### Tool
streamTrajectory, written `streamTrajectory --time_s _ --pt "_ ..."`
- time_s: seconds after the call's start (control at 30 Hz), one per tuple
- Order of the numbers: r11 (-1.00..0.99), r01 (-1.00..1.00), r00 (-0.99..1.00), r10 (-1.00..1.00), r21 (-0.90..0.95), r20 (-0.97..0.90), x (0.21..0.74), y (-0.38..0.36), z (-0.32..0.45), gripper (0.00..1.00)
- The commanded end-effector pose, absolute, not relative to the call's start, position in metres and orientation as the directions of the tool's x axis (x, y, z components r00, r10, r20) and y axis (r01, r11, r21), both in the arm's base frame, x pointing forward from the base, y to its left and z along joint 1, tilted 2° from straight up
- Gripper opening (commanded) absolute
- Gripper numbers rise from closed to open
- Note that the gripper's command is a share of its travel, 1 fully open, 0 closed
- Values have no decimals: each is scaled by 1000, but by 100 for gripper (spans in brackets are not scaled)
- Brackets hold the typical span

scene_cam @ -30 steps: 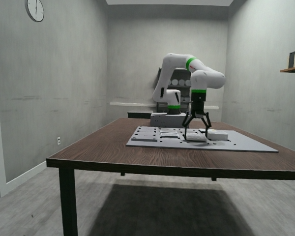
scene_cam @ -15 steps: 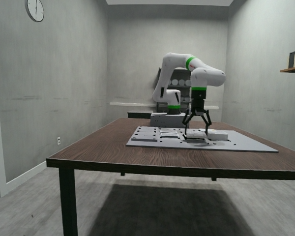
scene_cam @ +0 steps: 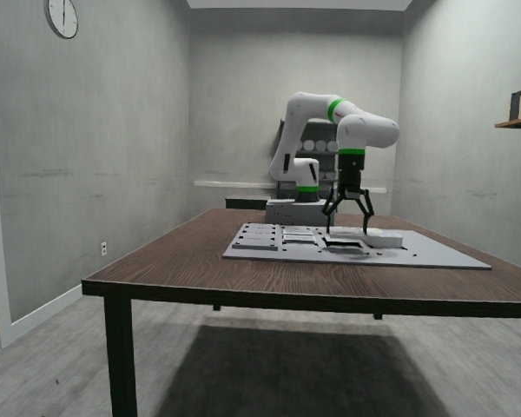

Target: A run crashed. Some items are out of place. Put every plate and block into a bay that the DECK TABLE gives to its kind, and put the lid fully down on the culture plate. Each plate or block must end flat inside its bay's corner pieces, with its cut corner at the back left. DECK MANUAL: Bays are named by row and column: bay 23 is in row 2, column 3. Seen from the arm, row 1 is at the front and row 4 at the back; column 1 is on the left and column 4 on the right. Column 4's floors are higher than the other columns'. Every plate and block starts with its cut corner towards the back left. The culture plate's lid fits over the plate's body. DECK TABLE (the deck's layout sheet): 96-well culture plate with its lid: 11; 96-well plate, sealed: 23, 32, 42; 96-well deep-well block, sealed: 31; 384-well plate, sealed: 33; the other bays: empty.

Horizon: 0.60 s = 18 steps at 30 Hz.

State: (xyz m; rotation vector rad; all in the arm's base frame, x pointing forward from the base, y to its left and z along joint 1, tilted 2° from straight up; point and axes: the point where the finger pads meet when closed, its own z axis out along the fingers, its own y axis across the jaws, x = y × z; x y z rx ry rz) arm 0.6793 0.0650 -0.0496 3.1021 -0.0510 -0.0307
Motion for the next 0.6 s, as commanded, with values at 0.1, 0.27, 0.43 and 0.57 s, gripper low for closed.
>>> streamTrajectory --time_s 0.1,0.27,0.43,0.57 --pt "-999 -32 999 -33 39 -17 680 65 -39 10" --pt "-999 -32 999 -33 39 -17 680 66 -33 10" --pt "-999 -32 999 -33 39 -17 680 66 -29 10" --pt "-999 -22 1000 -23 39 -18 683 66 -30 10"
